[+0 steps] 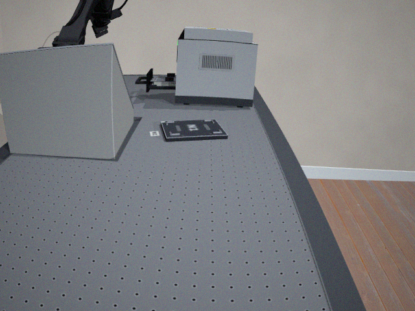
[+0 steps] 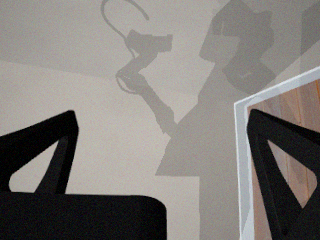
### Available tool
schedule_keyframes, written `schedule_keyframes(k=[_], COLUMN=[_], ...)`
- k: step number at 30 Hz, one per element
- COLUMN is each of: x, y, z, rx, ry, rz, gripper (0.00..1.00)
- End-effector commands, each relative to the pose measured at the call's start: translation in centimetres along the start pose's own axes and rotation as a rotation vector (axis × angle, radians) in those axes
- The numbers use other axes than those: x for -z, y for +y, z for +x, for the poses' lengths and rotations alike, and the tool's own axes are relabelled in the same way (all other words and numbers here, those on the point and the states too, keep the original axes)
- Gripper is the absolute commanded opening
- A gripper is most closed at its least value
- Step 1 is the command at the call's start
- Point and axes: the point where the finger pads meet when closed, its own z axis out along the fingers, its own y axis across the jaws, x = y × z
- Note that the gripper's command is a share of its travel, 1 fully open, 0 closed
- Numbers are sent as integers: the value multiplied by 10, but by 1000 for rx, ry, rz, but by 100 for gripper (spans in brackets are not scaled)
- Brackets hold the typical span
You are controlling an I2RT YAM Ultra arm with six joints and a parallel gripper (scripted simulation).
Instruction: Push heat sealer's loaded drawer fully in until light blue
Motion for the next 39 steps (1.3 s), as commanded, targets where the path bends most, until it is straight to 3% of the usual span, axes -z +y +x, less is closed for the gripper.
schedule_keyframes(k=[1, 17, 18, 21, 23, 26, 28, 29, 31, 34, 35, 36, 38, 39], x=[2, 2, 8, 14, 19, 15, 16, 17, 17, 17, 20, 22, 27, 27], y=[9, 9, 12, 6, 23, -8, -18, -40, -51, -51, -16, -18, -32, -57], z=[-5, -5, -10, -24, -40, -32, -31, -17, -13, -13, -27, -28, -33, -19], rx=[8, 8, 43, 83, 101, 109, 108, 89, 85, 85, 119, 130, 138, 118], ry=[-10, -10, -43, -80, -88, -56, -53, -25, -10, -10, -43, -38, -46, -18], rz=[-16, -16, -7, 17, -22, 116, 120, 151, 146, 146, 122, 149, 175, 209], gripper=[100, 100, 45, 45, 45, 45, 45, 45, 45, 45, 45, 45, 45, 45])
